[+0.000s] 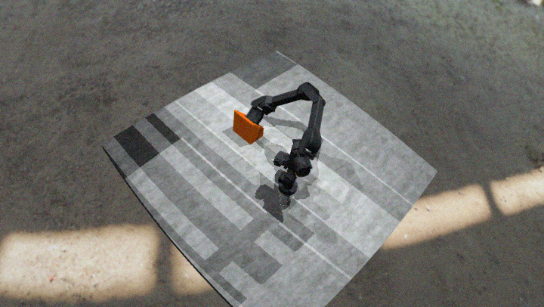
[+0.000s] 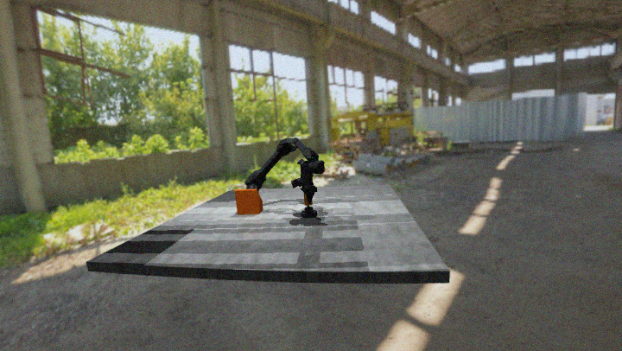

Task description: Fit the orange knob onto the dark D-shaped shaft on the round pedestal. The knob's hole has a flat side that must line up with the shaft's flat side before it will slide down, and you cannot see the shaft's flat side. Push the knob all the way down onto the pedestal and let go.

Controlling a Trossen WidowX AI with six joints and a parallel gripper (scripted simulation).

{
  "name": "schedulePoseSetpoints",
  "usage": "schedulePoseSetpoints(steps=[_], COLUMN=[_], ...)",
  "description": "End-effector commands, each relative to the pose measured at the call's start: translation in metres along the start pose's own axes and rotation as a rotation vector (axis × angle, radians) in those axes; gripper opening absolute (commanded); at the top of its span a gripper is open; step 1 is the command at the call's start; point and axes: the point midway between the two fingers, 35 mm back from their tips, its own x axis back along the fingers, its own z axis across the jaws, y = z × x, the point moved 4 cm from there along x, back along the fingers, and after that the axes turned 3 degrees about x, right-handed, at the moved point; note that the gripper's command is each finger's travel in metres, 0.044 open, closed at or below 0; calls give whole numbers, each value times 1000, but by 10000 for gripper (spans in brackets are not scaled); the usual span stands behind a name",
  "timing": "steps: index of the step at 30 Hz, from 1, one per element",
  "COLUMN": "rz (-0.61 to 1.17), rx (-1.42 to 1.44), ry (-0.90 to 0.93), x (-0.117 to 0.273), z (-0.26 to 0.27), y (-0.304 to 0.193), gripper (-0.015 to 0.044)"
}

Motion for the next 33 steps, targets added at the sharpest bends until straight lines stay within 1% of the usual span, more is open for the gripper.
schedulePoseSetpoints(steps=[1,6,33], rz=[1,1,1], rx=[-20,-72,-50], ry=[2,2,1], x=[5,5,-1], z=[0,1,0], y=[0,-1,0], gripper=[0,0,0])
